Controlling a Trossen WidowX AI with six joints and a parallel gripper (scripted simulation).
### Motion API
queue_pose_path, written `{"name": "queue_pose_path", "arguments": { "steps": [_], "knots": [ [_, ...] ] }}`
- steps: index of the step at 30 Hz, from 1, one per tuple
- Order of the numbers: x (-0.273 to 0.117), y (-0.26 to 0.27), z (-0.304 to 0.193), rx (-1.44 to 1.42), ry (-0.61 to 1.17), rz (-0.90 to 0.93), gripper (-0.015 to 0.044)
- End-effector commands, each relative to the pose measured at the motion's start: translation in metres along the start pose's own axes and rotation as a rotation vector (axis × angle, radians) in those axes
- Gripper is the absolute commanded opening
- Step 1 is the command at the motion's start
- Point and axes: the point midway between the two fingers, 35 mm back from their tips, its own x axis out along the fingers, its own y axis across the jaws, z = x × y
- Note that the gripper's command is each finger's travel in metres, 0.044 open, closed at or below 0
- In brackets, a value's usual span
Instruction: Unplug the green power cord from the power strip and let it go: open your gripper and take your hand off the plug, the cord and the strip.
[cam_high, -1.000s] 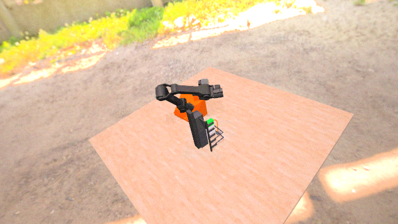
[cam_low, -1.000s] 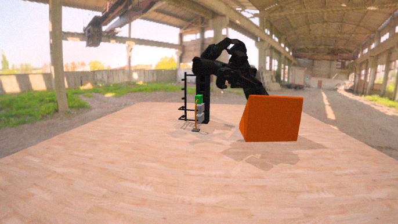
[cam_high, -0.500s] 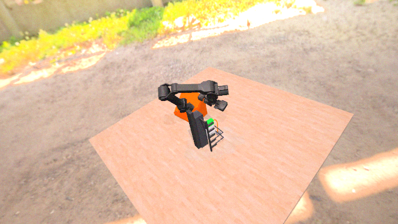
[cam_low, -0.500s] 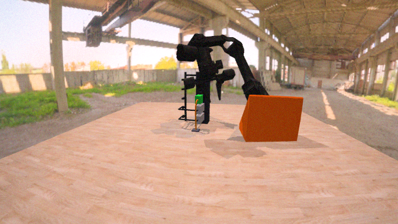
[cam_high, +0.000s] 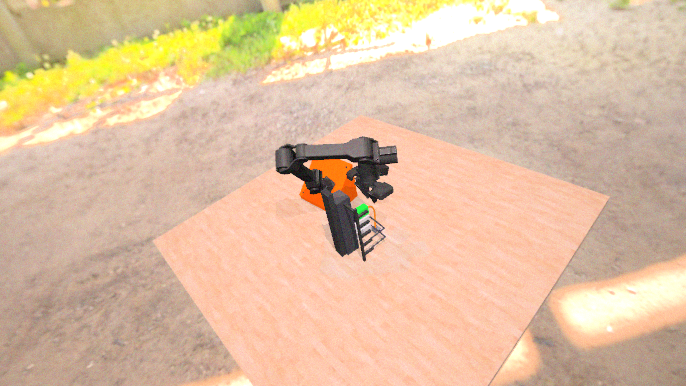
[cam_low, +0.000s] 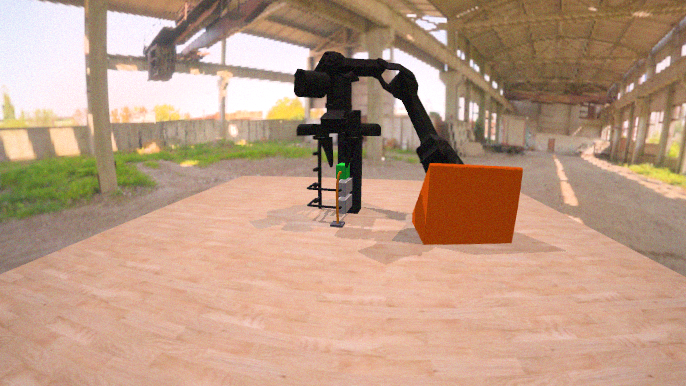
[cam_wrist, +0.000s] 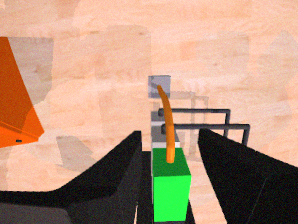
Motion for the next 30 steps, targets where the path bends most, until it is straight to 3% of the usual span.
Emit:
{"name": "queue_pose_path", "arguments": {
  "steps": [1, 30],
  "knots": [
    [-0.001, -0.001, -0.002, 0.009, 0.007, -0.008, 0.0160],
    [-0.001, -0.003, -0.042, 0.008, 0.009, -0.008, 0.0160]
  ]
}}
